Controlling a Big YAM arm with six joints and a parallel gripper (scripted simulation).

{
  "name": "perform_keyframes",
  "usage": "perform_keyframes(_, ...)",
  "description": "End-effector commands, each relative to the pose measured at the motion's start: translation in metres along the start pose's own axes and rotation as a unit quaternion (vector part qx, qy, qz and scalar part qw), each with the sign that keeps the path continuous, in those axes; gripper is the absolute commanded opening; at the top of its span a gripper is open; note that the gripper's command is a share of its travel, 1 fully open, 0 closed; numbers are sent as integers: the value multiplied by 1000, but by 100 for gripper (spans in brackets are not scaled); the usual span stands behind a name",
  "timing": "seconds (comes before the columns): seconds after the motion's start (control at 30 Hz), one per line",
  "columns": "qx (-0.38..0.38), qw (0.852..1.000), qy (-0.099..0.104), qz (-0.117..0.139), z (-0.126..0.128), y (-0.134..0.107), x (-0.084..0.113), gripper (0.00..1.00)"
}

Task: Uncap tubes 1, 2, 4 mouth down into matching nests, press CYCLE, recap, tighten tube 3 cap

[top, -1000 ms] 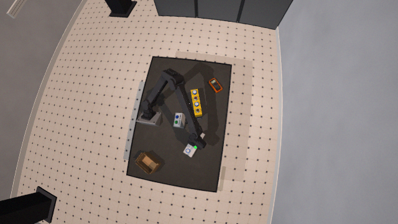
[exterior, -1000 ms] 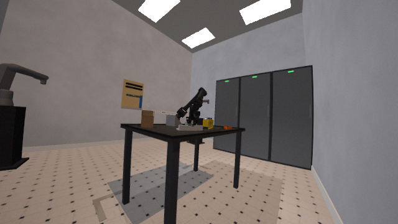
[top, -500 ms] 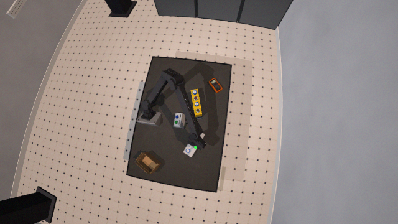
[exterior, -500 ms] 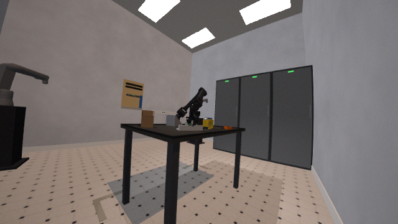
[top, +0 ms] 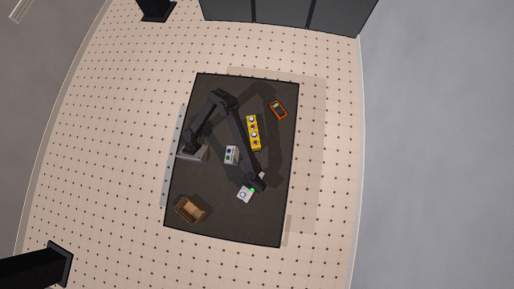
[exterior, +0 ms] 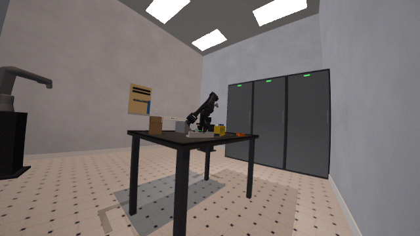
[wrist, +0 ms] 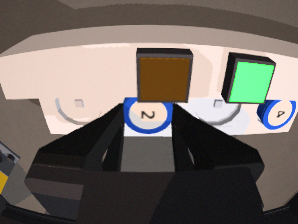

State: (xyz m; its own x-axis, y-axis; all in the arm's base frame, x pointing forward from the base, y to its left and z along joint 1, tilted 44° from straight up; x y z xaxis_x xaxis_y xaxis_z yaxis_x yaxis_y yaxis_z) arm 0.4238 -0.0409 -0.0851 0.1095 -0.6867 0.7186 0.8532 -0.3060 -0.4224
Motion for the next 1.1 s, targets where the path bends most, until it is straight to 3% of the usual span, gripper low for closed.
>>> perform_keyframes(0.0,10,1000,-4,0,9,10,-9,0)
perform_keyframes(0.33,10,1000,-4,0,9,10,-9,0)
perform_keyframes(0.37,17,1000,-5,4,11,11,-1,0)
perform_keyframes(0.4,14,1000,1,-16,9,15,23,0)
perform_keyframes(0.43,15,1000,2,-21,9,15,33,0)
perform_keyframes(0.8,15,1000,1,-23,9,14,91,0)
perform_keyframes(0.87,15,1000,1,-23,9,14,91,0)
perform_keyframes(0.9,8,1000,-2,-2,3,12,76,0)
perform_keyframes(1.0,14,1000,0,-23,8,14,110,0)
perform_keyframes(1.07,16,1000,0,-24,8,13,122,0)
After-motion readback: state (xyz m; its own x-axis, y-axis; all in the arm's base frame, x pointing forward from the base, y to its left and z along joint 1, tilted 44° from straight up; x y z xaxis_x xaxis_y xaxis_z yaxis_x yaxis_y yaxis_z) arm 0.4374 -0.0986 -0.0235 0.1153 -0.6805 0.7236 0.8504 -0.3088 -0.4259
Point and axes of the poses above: the point where the finger pads meet when closed, its own x axis back along the fingers, its own z axis across the jaws, y = z × x, the point moved 6 cm from there along x, back along the fingers, and after that the axes turned 15 degrees about -x, right-handed, at the moved point
